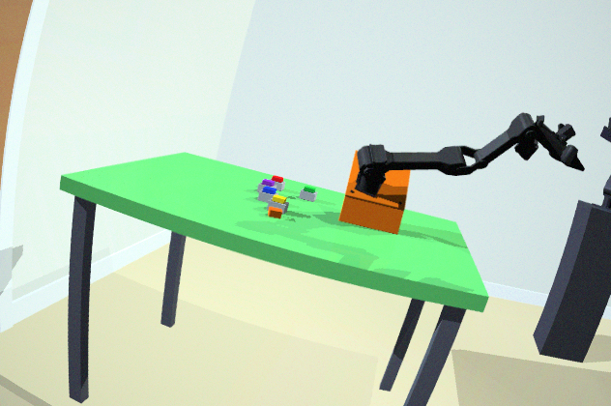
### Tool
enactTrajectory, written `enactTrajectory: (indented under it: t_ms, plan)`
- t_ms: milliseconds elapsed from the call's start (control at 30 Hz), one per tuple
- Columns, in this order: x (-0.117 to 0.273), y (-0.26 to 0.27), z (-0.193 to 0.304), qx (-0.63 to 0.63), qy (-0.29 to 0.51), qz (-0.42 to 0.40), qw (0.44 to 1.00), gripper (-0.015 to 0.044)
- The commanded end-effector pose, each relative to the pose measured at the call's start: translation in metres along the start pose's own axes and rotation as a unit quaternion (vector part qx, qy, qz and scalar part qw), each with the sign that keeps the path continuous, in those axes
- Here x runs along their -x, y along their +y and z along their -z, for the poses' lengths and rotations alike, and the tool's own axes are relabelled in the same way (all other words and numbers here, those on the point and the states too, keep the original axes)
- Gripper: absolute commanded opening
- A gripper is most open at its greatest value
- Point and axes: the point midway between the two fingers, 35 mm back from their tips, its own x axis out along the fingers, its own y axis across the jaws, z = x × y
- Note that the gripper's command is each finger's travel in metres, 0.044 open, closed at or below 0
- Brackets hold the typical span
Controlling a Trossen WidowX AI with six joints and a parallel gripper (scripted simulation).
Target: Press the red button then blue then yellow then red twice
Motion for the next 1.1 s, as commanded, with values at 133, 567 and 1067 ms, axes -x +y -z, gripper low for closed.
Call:
enactTrajectory:
  t_ms: [133,567,1067]
  plan:
    - [0.015,-0.079,-0.035,0.000,-0.061,0.063,0.996,0.0400]
    - [0.104,-0.239,-0.109,0.029,-0.165,0.225,0.960,0.0400]
    - [0.274,-0.399,-0.148,0.064,-0.228,0.442,0.865,0.0400]
